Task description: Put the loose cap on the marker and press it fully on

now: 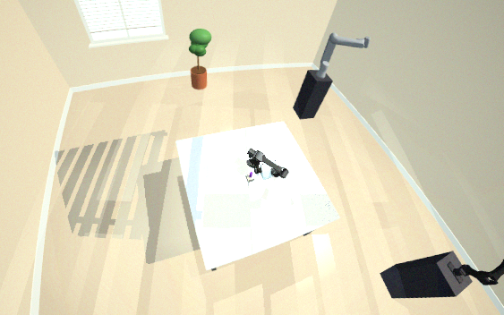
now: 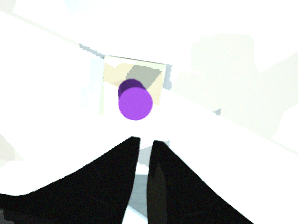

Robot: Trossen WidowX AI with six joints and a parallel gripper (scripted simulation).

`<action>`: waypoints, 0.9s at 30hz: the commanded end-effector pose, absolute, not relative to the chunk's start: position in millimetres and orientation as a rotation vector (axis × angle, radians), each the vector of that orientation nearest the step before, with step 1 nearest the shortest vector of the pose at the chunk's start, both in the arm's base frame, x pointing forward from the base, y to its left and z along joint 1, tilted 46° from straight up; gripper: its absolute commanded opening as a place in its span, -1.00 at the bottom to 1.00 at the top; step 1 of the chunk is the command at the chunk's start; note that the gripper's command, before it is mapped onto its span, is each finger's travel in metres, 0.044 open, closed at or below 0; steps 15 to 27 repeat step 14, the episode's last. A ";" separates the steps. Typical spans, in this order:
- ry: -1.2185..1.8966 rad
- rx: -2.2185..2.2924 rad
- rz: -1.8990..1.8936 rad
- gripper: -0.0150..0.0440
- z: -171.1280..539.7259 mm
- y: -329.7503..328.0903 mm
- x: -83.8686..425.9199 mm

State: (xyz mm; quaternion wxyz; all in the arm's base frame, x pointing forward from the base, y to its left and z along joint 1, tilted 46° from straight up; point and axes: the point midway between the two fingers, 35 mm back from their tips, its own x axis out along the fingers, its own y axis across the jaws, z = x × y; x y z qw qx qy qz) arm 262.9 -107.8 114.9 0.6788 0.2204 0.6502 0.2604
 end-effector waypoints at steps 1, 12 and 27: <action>1.465 0.491 0.584 -0.14 117.1 -110.2 261.7; 1.465 0.491 0.584 0.84 117.1 -110.2 261.7; 1.465 0.491 0.584 1.00 117.1 -110.2 261.7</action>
